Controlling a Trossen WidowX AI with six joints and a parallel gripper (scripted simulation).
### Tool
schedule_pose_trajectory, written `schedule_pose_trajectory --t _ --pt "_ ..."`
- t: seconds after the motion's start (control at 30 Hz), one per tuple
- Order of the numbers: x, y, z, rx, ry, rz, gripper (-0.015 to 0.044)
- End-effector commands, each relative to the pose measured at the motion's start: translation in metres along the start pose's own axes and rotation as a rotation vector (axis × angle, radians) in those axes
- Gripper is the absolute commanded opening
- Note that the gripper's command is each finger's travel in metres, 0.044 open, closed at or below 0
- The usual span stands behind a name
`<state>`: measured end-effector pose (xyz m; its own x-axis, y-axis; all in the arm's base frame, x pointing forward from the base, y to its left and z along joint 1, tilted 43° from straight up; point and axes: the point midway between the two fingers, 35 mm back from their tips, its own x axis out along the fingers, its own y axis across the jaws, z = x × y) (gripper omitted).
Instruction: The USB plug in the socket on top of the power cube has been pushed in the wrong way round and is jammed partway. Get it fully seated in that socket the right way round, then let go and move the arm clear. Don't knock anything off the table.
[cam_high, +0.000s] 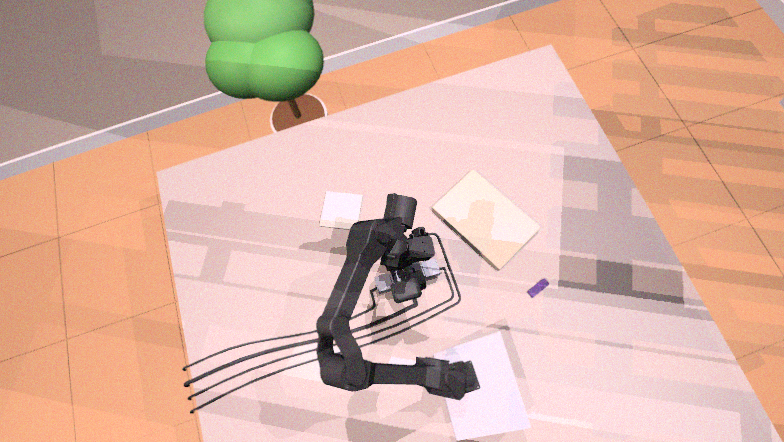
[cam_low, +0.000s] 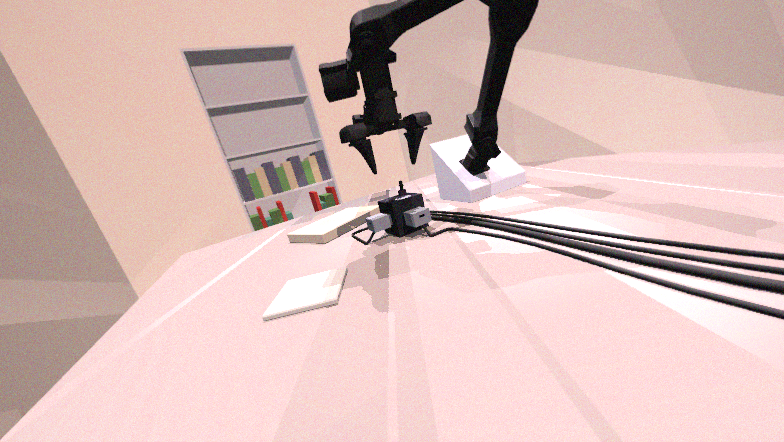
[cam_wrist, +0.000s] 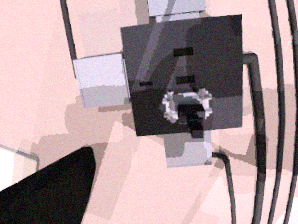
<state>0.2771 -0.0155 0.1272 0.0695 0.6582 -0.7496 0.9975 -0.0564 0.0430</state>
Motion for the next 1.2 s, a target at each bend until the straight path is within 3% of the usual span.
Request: schedule_pose_trajectory --t 0.0,1.17 --pt "0.004 -0.003 -0.004 0.050 0.018 -0.021 0.0440" --pt "0.029 -0.003 -0.006 0.050 0.019 -0.020 0.0440"
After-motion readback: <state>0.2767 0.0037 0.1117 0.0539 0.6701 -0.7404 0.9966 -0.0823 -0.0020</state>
